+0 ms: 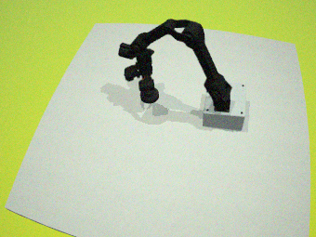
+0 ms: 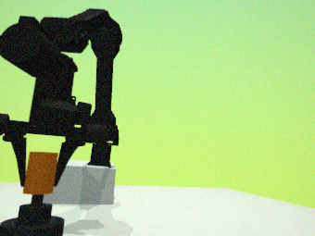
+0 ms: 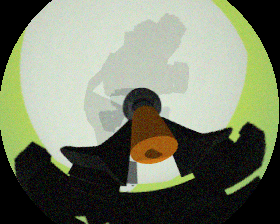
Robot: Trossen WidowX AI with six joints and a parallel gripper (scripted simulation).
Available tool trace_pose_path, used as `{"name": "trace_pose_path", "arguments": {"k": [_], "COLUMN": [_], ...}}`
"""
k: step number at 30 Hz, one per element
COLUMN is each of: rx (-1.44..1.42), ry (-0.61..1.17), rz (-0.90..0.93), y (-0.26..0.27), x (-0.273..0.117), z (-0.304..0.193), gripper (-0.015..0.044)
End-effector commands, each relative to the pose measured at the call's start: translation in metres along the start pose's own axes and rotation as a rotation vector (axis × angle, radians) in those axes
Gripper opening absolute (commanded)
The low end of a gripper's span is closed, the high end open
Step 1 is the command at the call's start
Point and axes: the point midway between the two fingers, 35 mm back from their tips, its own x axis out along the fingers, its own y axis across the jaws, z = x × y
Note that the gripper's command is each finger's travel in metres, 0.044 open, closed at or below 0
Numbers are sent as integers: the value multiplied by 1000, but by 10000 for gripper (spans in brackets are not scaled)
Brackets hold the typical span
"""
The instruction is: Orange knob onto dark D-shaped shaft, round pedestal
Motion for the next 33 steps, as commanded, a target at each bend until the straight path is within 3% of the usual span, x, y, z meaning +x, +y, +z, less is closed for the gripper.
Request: {"name": "trace_pose_path", "arguments": {"k": [1, 25, 33], "rx": [-9, -9, -218], "ry": [-1, -1, -2], "rz": [1, 1, 0], "y": [1, 1, -1], "x": [1, -4, -1], "z": [-1, -1, 1], "gripper": [0, 0, 0]}}
